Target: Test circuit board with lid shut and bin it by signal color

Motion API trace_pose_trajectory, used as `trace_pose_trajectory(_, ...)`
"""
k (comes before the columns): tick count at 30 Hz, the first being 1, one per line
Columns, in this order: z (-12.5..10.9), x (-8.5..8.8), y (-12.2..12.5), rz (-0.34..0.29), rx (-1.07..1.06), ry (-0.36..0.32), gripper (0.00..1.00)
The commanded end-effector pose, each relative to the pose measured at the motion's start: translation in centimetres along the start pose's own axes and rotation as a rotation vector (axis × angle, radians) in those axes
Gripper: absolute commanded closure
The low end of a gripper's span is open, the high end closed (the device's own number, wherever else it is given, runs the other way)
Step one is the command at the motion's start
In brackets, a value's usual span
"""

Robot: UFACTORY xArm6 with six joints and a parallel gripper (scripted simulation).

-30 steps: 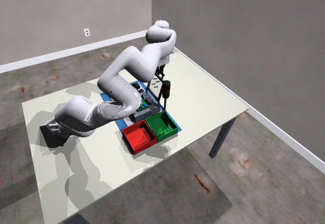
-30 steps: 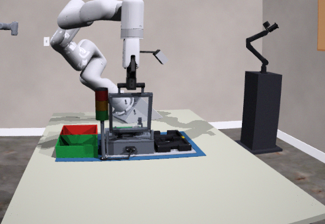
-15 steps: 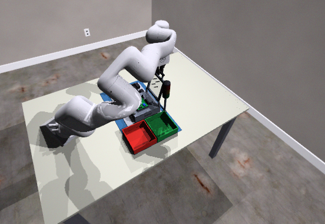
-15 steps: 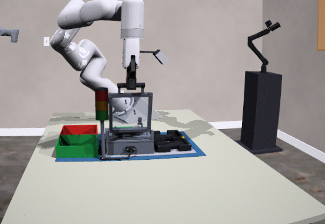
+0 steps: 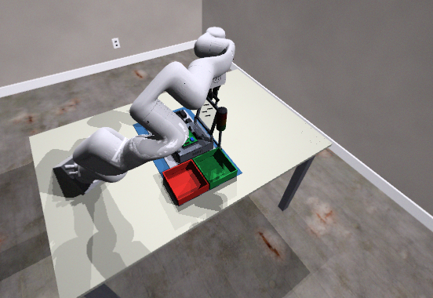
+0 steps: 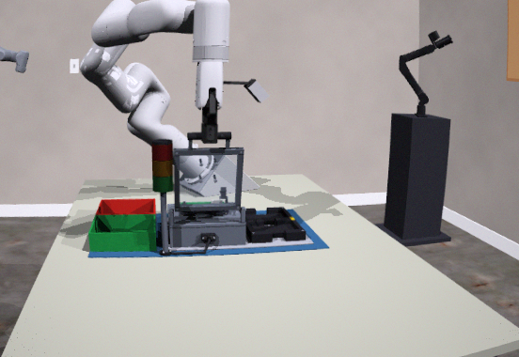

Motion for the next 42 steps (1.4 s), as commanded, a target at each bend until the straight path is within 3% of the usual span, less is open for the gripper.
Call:
trace_pose_trajectory(1,0.0,0.1,0.0,-0.002,-0.001,0.002,1.00)
trace_pose_trajectory(42,-0.5,0.5,-1.8,-0.002,-0.001,0.002,1.00)
Point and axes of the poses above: the point where the finger pads meet when closed, its own x axis back along the fingers, its own y axis across the jaws, z = x × y, the point moved 10 cm from there along x, back along the fingers, and after that the axes turned 14 degrees about -x, right-handed, at the moved point
